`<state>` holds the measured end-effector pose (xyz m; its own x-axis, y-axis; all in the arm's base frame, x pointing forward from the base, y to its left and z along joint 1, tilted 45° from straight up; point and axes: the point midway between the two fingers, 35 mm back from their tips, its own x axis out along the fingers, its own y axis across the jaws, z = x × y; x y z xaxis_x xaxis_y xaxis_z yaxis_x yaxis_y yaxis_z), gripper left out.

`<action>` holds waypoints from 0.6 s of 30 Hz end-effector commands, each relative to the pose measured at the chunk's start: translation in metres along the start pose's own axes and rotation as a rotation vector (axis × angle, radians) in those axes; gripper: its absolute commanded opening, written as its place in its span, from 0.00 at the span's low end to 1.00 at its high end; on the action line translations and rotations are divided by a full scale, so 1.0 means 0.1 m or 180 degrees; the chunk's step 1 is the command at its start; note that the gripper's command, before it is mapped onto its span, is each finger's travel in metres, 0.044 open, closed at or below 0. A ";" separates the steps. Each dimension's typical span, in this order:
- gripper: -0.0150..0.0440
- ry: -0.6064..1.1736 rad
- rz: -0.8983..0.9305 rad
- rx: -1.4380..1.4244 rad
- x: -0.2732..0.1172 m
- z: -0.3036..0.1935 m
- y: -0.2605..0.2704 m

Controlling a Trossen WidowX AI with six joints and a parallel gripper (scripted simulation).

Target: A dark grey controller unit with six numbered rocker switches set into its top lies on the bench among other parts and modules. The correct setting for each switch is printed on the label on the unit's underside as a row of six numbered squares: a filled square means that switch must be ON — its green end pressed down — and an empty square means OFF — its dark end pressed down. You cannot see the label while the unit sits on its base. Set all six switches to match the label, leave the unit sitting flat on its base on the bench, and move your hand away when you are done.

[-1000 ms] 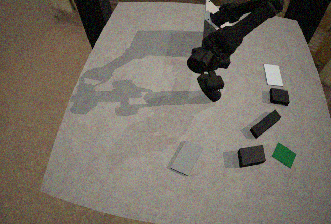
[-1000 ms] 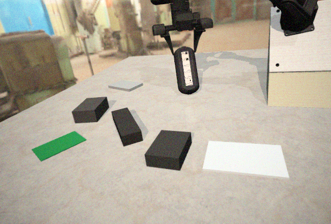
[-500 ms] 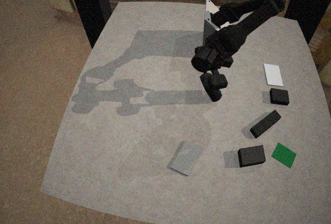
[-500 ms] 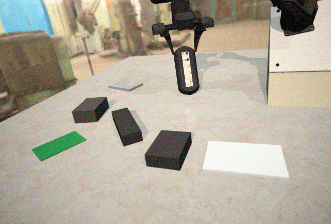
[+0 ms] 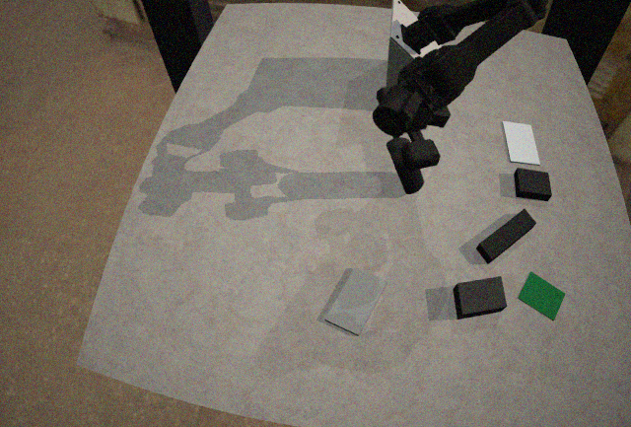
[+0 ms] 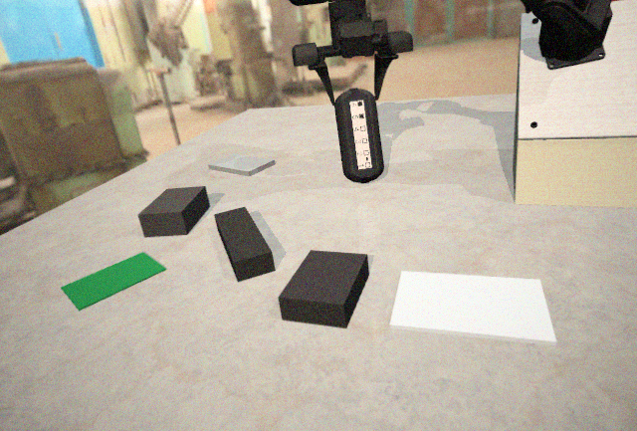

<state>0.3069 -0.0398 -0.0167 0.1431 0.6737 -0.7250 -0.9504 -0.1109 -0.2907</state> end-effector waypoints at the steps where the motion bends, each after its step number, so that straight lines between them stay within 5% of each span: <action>1: 0.83 -0.0059 0.0000 0.0010 0.03 0.09 0.00; 18: 0.83 -0.0060 0.0001 0.0011 -0.02 0.19 0.00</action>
<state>0.3037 -0.0323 -0.0070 0.1398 0.6810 -0.7188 -0.9503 -0.1117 -0.2906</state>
